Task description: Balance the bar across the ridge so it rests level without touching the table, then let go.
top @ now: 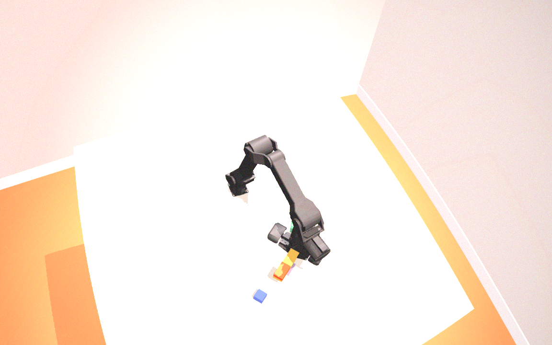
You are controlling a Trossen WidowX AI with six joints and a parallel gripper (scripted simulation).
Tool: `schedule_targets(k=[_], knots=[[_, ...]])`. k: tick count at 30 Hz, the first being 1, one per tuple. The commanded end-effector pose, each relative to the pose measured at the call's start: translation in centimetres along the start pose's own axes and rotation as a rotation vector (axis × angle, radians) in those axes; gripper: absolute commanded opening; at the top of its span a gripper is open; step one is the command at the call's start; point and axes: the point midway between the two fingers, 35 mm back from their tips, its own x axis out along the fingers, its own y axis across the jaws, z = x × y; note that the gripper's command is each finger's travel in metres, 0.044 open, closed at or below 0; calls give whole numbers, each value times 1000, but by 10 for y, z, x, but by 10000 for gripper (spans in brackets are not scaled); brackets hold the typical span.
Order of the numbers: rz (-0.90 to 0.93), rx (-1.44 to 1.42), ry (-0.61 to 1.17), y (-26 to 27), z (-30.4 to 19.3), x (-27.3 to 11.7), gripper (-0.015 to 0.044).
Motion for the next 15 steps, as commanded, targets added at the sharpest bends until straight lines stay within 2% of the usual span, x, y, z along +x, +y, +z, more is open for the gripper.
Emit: schedule_targets(k=[1,15], knots=[[-2,-7,-3,0,0,1,0],[-2,-7,-3,0,0,2,0]])
